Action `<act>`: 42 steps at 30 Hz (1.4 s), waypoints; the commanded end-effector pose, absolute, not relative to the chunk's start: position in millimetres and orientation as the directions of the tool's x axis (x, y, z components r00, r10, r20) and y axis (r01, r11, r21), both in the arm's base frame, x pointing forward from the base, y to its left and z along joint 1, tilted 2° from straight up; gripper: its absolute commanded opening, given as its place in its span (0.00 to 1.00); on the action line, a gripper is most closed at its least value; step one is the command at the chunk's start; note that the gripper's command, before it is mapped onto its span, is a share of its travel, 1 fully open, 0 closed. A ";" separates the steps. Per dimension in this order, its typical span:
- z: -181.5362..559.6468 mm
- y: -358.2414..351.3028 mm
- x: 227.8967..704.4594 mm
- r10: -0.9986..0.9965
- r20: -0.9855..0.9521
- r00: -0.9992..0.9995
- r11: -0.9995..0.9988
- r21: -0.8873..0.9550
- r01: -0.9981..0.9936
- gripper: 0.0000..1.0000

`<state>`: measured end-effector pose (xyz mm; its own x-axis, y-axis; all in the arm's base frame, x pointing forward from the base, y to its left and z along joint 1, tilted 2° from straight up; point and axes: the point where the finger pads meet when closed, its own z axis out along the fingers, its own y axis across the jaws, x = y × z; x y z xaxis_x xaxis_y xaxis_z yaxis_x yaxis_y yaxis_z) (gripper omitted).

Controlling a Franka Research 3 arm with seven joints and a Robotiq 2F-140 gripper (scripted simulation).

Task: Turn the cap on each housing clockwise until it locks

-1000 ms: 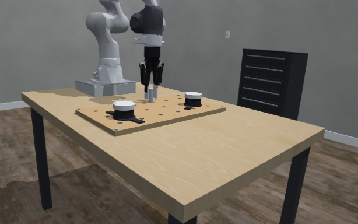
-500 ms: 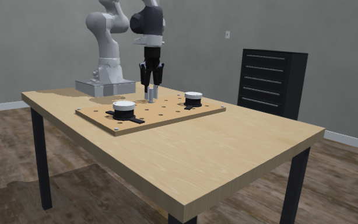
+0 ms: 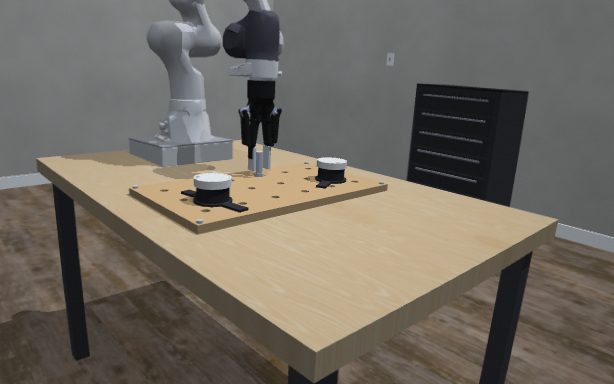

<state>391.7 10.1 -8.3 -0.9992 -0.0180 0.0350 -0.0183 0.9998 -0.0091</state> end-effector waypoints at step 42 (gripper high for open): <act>-9.4 10.3 390.9 -0.016 0.036 -0.999 1.000 -0.009 -0.016 0.10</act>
<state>391.7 10.2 -8.3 -0.9992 -0.0181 0.0348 -0.0184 0.9998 -0.0091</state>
